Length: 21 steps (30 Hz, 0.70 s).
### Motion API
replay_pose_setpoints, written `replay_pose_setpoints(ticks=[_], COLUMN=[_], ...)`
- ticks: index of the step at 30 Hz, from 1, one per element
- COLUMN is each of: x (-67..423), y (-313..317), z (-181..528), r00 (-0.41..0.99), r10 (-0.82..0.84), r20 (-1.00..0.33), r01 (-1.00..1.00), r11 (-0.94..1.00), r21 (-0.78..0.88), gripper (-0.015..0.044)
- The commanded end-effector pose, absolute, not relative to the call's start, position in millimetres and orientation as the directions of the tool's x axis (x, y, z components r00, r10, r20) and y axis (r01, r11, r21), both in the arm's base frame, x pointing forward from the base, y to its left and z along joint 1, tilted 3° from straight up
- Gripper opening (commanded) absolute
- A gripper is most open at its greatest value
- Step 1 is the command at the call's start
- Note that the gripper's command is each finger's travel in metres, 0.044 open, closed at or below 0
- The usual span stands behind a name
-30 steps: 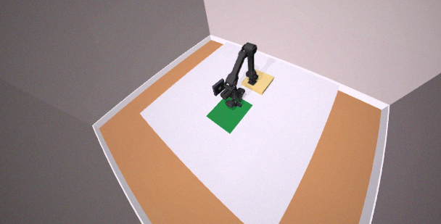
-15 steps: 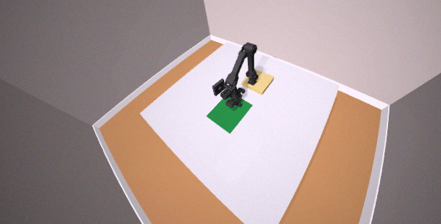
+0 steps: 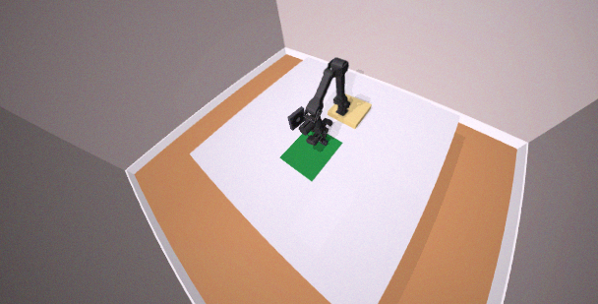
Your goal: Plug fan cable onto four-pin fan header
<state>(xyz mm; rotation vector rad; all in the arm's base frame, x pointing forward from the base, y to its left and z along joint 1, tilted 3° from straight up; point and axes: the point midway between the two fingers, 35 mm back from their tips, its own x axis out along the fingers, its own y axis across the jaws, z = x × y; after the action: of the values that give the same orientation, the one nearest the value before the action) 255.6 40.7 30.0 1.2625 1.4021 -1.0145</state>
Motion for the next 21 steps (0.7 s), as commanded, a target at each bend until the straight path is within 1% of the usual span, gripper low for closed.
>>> replay_pose_setpoints(ticks=[1,21], x=[260.4,257.7], y=[41.4,44.3], z=[42.4,105.0], r00=[0.010,0.007], r10=[0.197,0.199], r20=[-0.980,-0.980], r01=[0.992,0.992], r11=[0.119,0.121], r21=[0.034,0.032], gripper=[0.0000,0.0000])
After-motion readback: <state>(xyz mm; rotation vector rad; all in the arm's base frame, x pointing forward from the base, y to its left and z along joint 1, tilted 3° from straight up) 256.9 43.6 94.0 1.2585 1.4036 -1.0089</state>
